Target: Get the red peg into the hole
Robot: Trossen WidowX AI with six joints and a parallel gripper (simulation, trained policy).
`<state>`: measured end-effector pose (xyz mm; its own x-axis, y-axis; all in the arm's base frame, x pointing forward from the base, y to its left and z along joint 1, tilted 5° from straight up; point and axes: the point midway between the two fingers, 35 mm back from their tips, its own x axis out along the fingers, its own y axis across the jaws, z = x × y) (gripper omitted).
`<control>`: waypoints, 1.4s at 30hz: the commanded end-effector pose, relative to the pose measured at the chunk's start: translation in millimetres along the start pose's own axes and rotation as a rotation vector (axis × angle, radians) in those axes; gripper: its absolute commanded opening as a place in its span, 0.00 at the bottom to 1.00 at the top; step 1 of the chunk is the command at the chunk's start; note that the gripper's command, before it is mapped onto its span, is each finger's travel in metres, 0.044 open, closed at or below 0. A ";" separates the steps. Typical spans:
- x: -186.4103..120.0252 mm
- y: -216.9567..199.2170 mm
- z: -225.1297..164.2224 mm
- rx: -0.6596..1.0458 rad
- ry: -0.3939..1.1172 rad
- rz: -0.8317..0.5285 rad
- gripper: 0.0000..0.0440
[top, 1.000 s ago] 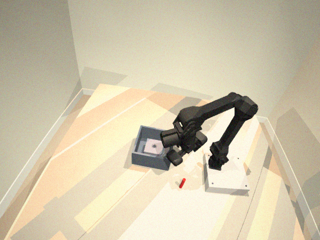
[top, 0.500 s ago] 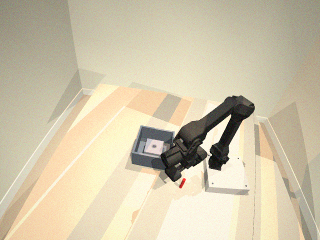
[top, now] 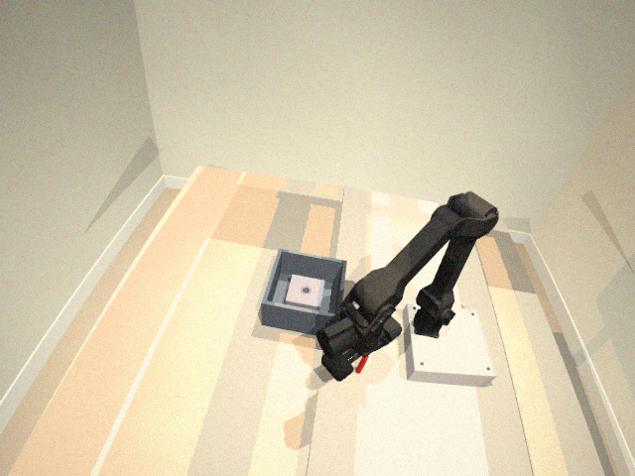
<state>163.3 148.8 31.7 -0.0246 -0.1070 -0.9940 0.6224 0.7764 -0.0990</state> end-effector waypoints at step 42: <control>-48.5 -1.6 40.3 0.009 -0.141 -0.016 0.00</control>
<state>188.8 130.5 70.0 0.0525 -0.2025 -0.9779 0.6220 0.7727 -0.1267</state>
